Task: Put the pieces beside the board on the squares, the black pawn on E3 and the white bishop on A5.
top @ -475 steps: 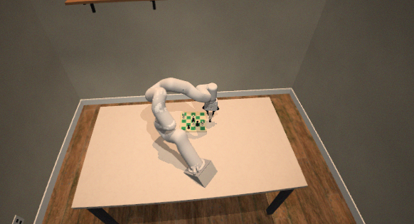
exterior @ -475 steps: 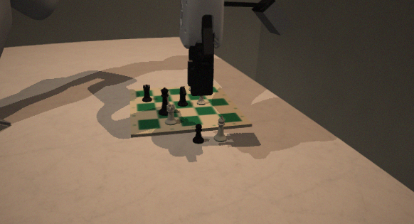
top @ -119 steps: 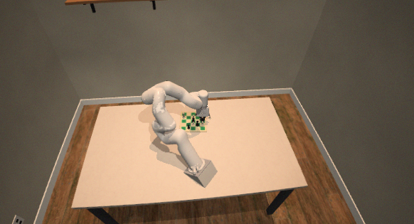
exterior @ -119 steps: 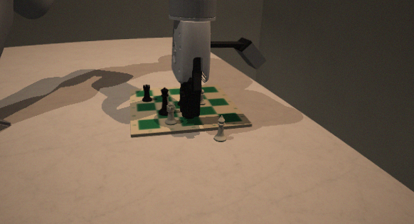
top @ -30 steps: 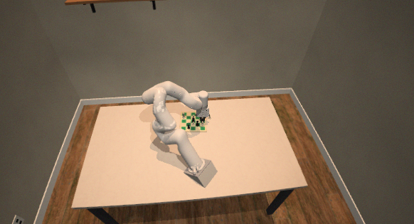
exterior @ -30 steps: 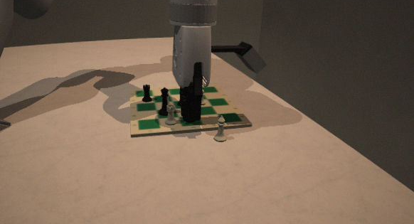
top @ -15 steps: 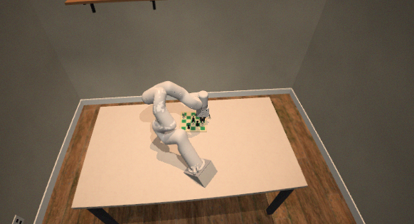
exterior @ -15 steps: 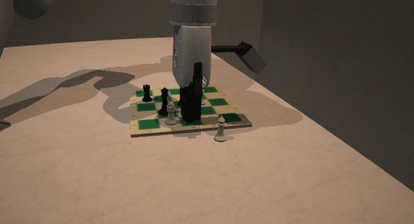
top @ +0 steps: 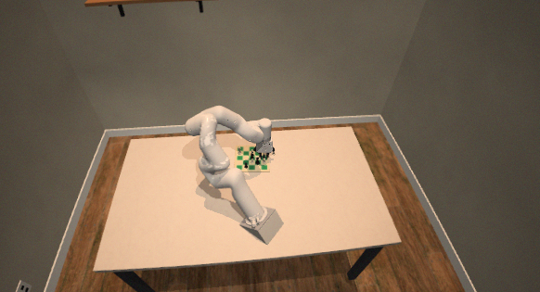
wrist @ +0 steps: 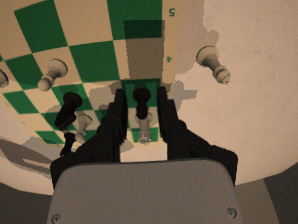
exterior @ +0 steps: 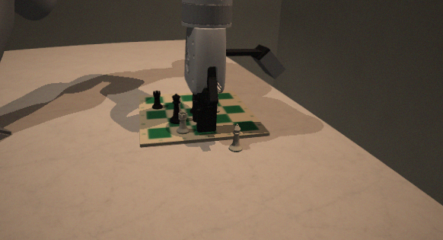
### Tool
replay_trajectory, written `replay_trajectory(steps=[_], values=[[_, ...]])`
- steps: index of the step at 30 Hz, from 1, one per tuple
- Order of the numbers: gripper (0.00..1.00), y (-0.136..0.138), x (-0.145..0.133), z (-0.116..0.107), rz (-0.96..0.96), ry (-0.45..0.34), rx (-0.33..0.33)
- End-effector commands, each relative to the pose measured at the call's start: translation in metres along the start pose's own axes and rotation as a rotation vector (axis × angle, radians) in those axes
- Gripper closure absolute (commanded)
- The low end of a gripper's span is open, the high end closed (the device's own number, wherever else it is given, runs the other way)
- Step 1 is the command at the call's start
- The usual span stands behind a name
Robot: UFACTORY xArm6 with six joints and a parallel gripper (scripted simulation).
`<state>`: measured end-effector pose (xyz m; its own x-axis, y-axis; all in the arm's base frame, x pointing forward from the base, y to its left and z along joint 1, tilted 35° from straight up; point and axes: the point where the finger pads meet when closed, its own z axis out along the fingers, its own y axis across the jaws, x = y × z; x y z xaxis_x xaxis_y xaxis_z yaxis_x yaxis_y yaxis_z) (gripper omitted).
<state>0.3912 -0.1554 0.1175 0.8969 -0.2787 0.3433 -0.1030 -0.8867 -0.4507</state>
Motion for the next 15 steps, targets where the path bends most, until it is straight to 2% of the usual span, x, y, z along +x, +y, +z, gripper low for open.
replay_trajectory(steps=[1,7,13,15], values=[[0.66,0.0,0.001,-0.001,-0.001,0.003,-0.001],[0.66,0.0,0.001,-0.004,-0.001,0.003,-0.001],[0.66,0.0,0.001,-0.026,-0.001,0.003,-0.001],[0.66,0.0,0.001,-0.026,-0.001,0.003,-0.001]])
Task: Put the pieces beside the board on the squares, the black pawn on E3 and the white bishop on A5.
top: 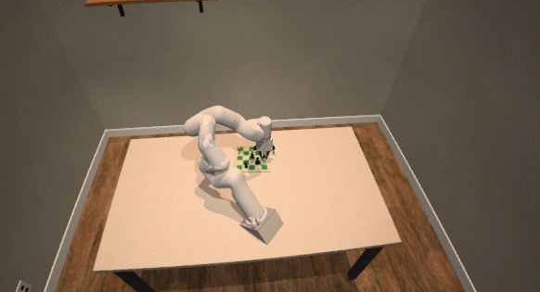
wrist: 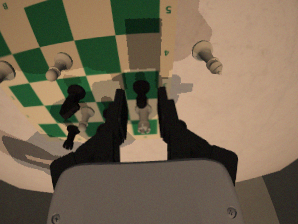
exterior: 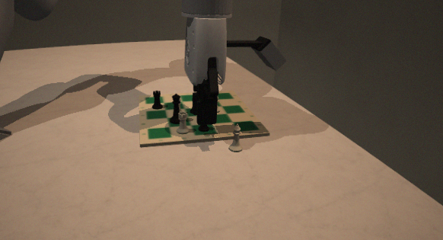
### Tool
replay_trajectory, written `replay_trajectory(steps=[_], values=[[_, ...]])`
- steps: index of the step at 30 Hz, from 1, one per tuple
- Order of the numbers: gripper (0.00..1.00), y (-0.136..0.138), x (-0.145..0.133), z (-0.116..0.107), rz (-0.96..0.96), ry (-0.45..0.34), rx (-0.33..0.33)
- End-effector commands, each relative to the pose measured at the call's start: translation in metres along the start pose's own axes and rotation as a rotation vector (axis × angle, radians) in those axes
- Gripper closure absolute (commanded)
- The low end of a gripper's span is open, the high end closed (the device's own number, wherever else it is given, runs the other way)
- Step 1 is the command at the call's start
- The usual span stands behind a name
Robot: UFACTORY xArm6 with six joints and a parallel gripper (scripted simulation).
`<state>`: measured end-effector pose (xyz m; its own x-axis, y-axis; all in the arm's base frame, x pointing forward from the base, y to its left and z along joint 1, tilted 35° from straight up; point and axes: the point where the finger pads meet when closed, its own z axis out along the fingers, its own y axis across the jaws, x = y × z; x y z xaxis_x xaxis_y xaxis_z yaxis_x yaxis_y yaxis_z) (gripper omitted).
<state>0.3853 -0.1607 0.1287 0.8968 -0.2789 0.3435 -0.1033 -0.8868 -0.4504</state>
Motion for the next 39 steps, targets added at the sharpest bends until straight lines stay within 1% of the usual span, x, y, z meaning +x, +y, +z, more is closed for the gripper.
replay_trajectory(steps=[1,8,12,15,21,22,39], values=[[0.66,0.0,0.001,-0.017,-0.001,0.002,-0.001],[0.66,0.0,0.001,-0.055,-0.001,0.002,-0.001],[0.66,0.0,0.001,-0.07,-0.001,0.002,-0.001],[0.66,0.0,0.001,-0.076,-0.001,0.002,-0.001],[0.66,0.0,0.001,-0.077,-0.001,0.002,-0.001],[0.0,0.0,0.001,-0.077,-0.001,0.002,-0.001],[0.0,0.0,0.001,-0.077,-0.001,0.002,-0.001]])
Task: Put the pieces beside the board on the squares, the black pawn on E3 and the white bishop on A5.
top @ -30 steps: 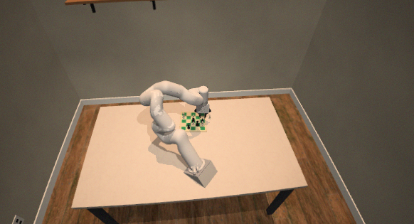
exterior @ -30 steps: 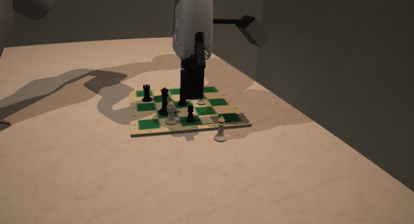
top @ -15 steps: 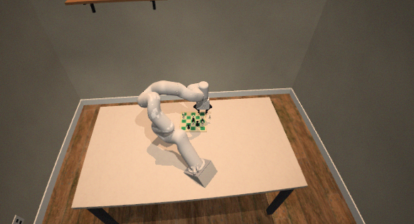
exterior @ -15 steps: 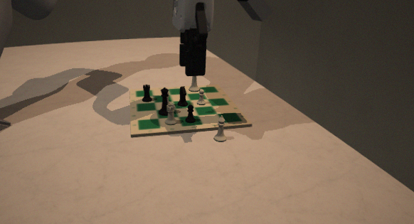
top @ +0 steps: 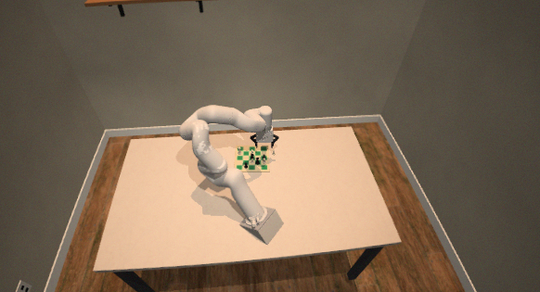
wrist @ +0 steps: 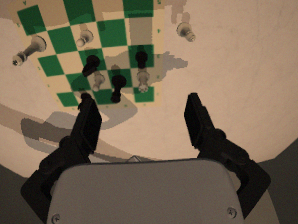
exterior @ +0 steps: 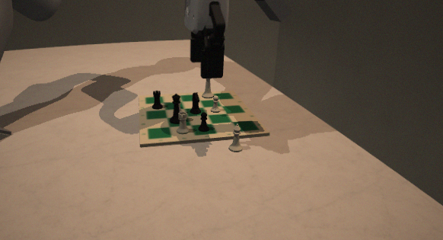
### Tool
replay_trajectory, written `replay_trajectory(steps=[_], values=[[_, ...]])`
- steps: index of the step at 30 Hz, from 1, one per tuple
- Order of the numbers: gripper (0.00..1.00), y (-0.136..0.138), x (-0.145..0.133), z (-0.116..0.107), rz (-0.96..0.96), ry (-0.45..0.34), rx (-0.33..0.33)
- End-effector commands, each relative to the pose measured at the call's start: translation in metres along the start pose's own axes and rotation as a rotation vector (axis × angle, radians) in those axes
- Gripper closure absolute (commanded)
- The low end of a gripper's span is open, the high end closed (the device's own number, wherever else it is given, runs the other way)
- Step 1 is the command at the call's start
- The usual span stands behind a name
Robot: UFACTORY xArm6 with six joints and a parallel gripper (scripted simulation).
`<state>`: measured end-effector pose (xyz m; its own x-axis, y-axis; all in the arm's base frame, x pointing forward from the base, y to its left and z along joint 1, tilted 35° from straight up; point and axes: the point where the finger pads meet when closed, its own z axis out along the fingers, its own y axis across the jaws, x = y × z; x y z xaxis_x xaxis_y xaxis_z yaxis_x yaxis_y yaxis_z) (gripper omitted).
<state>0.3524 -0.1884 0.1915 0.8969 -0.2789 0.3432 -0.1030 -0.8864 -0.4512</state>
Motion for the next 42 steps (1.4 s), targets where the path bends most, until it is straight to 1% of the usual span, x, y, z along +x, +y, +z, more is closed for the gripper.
replay_trajectory(steps=[1,5,7,9,10,12,13,16,19,20,42], values=[[0.0,0.0,0.001,-0.001,-0.001,0.003,-0.002],[0.0,0.004,0.004,-0.001,0.04,0.003,-0.002],[0.0,0.012,0.01,-0.002,0.15,0.003,-0.002],[0.0,0.026,0.019,-0.002,0.307,0.003,-0.002],[0.0,0.034,0.023,-0.002,0.329,0.004,-0.002],[0.0,0.034,0.023,-0.002,0.329,0.004,-0.002],[0.0,0.042,0.027,-0.001,0.436,0.005,-0.001],[0.0,0.059,0.036,0.0,0.548,0.01,-0.001],[0.0,0.063,0.038,0.0,0.666,0.008,-0.001],[0.63,0.063,0.038,0.0,0.706,0.005,-0.001],[0.63,0.063,0.038,0.0,0.717,0.004,-0.001]])
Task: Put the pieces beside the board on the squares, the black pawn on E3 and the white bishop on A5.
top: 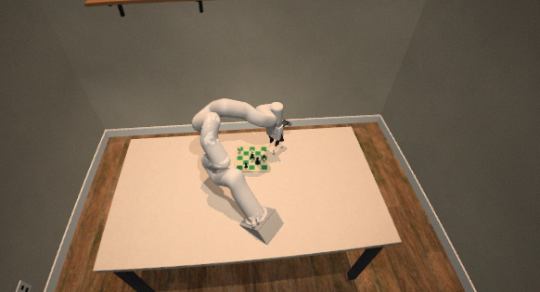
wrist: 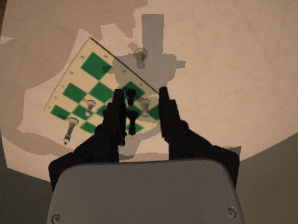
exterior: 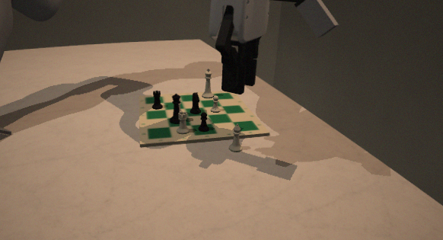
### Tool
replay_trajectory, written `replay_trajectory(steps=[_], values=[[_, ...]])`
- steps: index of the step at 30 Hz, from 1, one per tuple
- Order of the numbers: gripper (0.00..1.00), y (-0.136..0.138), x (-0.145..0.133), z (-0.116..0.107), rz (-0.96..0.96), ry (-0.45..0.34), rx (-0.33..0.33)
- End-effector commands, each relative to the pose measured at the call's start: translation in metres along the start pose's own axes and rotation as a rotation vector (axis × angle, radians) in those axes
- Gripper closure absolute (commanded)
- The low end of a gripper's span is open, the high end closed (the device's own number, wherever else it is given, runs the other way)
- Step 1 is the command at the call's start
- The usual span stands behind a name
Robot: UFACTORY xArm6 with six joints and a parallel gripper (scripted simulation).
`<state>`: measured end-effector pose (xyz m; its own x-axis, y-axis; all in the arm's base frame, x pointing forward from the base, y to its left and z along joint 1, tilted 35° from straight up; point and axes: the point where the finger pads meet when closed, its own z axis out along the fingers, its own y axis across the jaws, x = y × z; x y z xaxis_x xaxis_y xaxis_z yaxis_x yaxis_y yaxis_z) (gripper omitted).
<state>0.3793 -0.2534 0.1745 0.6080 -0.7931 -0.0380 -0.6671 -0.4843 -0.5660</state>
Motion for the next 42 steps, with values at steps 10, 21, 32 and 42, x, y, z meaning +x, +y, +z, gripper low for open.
replay_trajectory(steps=[10,21,32,42], values=[[0.63,0.0,0.001,-0.001,-0.001,0.003,0.0],[0.63,0.0,0.001,0.0,-0.001,0.003,0.0],[0.63,0.0,0.001,0.008,-0.001,0.003,0.0],[0.63,-0.001,0.001,0.019,-0.001,0.003,0.0]])
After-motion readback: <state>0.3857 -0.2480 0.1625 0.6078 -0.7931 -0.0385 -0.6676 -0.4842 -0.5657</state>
